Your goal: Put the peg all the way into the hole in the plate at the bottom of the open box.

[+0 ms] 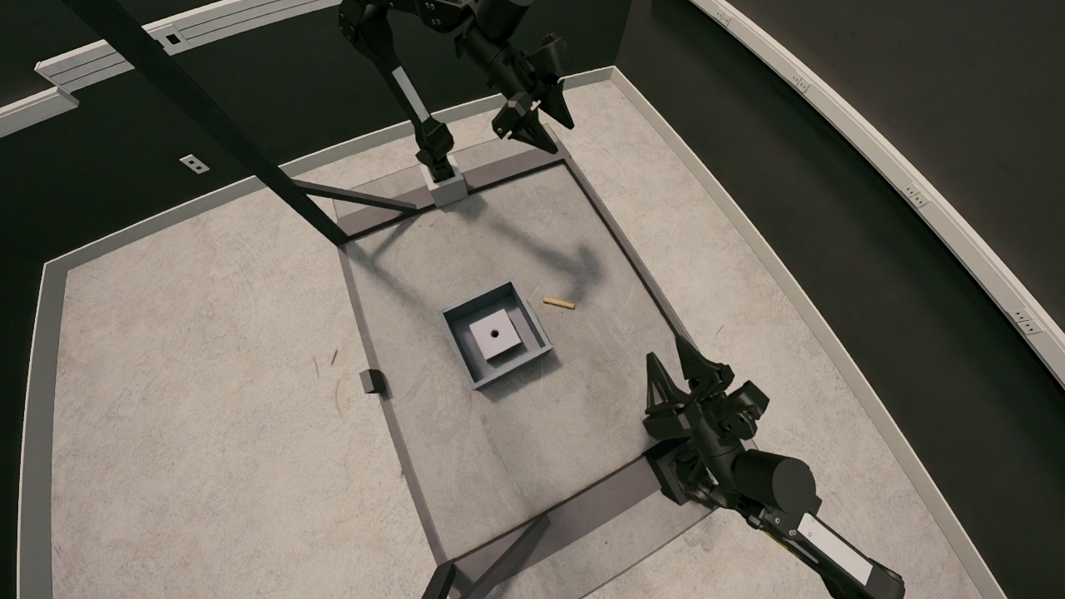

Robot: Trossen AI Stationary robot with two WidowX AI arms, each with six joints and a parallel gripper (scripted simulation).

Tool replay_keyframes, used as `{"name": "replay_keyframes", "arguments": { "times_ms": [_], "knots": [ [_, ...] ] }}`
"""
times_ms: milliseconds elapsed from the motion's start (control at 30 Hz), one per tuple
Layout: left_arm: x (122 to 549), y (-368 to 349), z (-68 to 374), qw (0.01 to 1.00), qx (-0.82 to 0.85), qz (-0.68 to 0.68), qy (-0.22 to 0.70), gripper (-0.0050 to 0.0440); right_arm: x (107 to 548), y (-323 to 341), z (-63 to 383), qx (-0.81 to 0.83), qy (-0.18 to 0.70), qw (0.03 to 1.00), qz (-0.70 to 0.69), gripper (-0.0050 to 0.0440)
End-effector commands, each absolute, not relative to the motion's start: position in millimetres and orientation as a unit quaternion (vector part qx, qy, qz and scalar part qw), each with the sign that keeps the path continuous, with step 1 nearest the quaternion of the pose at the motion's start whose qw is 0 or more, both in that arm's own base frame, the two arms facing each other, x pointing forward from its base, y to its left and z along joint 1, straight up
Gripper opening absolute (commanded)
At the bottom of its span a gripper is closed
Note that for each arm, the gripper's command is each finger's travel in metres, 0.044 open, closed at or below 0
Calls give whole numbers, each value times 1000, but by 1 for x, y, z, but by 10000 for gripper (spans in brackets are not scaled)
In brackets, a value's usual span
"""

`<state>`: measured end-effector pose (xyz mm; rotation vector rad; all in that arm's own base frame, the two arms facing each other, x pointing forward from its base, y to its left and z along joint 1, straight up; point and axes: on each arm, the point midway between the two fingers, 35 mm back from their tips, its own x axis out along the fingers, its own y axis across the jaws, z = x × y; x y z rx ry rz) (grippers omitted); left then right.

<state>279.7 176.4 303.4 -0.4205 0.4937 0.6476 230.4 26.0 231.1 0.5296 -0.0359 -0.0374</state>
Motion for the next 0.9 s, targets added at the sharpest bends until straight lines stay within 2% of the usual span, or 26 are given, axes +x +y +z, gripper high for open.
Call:
{"name": "replay_keyframes", "arguments": {
  "times_ms": [0, 600, 867],
  "knots": [
    [279, 176, 310, 900, -201, 312, 230, 440, 230, 26, 236, 264, -23, 964, -17, 440],
    [279, 176, 310, 900, -201, 312, 230, 440, 230, 26, 236, 264, -23, 964, -17, 440],
    [310, 140, 265, 902, -165, 257, 304, 440, 247, 31, 244, 217, 28, 975, -22, 440]
  ]
}}
